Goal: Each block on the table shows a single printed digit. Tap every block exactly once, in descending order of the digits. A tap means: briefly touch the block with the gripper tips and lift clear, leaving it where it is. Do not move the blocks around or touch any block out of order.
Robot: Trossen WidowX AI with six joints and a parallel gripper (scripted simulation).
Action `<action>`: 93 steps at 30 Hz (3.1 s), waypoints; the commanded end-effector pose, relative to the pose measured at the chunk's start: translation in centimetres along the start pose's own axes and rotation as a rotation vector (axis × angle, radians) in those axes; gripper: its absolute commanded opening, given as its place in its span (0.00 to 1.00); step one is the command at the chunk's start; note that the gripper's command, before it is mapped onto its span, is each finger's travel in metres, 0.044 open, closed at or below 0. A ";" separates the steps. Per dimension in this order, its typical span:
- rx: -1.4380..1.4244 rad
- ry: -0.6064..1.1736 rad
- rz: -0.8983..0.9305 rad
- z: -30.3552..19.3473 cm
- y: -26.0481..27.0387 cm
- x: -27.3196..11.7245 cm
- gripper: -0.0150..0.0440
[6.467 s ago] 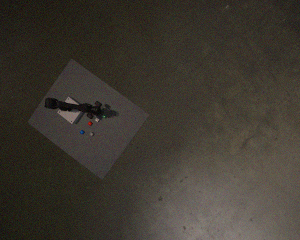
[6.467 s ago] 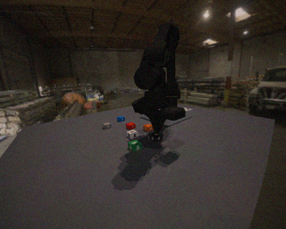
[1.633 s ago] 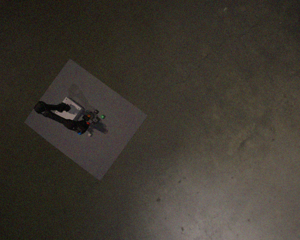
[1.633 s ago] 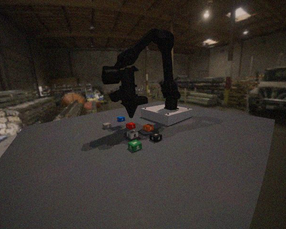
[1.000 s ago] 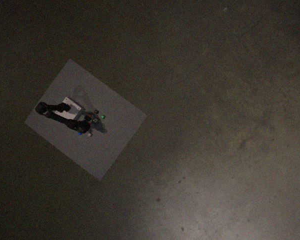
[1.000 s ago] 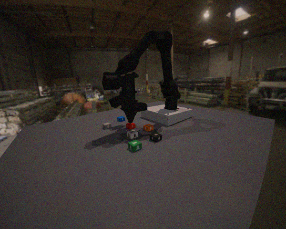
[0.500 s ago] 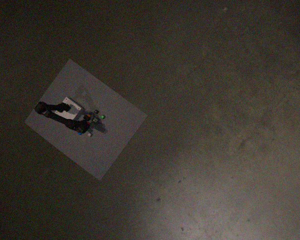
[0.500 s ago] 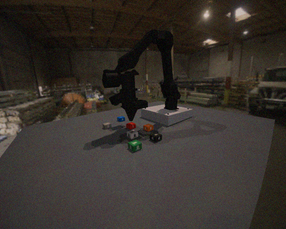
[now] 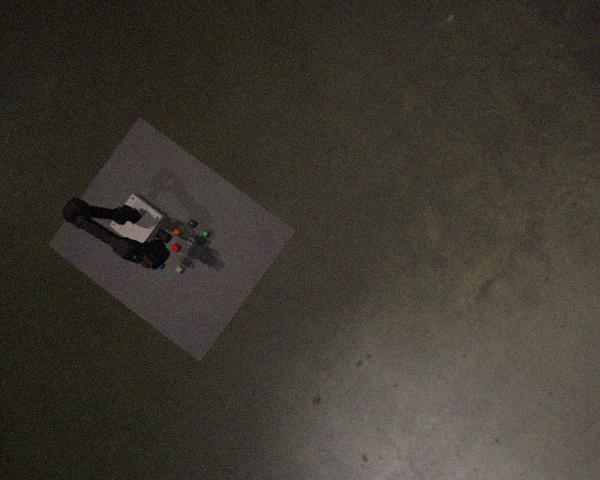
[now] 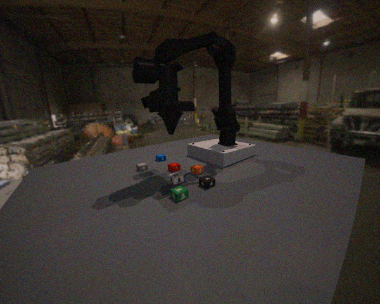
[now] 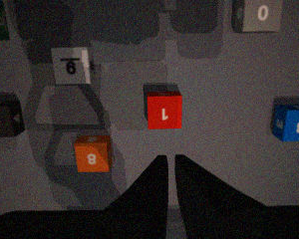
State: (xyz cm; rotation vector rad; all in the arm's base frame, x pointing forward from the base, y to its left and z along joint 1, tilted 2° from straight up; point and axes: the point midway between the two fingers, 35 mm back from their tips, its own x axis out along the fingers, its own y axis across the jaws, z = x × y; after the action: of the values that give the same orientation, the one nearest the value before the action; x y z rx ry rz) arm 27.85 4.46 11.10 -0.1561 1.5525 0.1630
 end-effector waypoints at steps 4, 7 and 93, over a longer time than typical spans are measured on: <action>0.003 0.012 0.000 3.9 -3.2 -0.5 0.29; 0.003 0.011 -0.002 6.4 -5.8 -0.5 0.29; 0.003 0.019 0.021 -3.6 21.2 -0.3 0.93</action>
State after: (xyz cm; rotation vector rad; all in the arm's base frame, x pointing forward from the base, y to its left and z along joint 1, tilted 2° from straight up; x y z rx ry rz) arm 20.66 24.57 11.49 -0.1477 1.5661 0.2038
